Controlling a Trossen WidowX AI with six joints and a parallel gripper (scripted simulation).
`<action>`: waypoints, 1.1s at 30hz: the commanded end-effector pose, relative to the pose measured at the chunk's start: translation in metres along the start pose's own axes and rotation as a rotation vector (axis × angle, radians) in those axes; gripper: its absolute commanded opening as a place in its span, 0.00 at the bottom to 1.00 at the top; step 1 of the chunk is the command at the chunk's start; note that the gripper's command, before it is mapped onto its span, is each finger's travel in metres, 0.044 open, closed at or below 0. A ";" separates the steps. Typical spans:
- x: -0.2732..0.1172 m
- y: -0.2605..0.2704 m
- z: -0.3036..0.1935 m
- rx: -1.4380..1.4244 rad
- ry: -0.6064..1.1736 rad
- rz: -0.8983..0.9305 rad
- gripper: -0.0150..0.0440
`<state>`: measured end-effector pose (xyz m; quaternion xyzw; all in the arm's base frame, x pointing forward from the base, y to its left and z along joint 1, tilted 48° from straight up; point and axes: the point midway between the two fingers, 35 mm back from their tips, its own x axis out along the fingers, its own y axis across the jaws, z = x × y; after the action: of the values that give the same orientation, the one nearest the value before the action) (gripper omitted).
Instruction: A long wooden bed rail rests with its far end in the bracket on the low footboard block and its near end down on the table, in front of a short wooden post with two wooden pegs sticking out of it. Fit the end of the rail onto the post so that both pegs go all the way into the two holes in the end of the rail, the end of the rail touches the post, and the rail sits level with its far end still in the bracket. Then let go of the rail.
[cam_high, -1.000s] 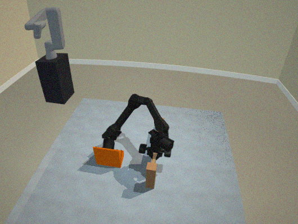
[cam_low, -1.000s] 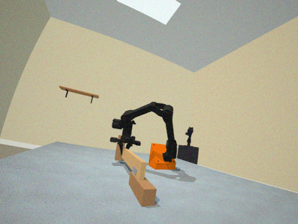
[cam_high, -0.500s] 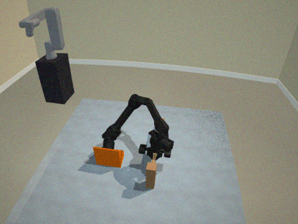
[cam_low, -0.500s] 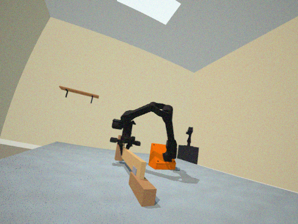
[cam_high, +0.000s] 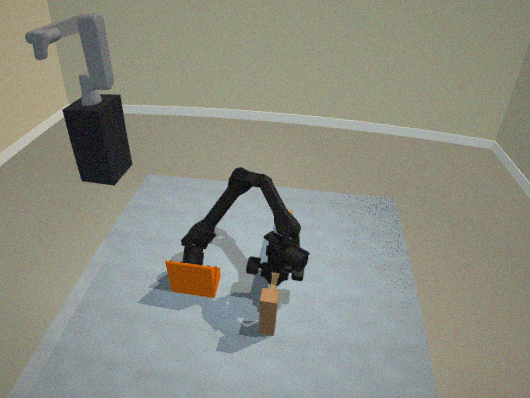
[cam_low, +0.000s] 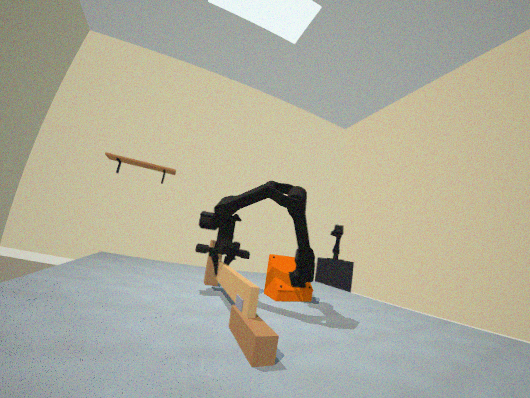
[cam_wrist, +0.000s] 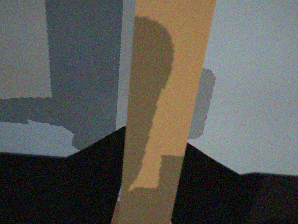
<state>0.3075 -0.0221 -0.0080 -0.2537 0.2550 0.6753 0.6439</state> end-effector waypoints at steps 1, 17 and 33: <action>-0.004 -0.001 -0.003 -0.003 0.003 -0.008 0.25; -0.004 -0.002 -0.007 -0.003 0.004 -0.008 0.25; -0.003 -0.002 -0.011 -0.003 0.004 -0.008 0.25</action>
<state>0.3088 -0.0279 -0.0140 -0.2539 0.2544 0.6756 0.6438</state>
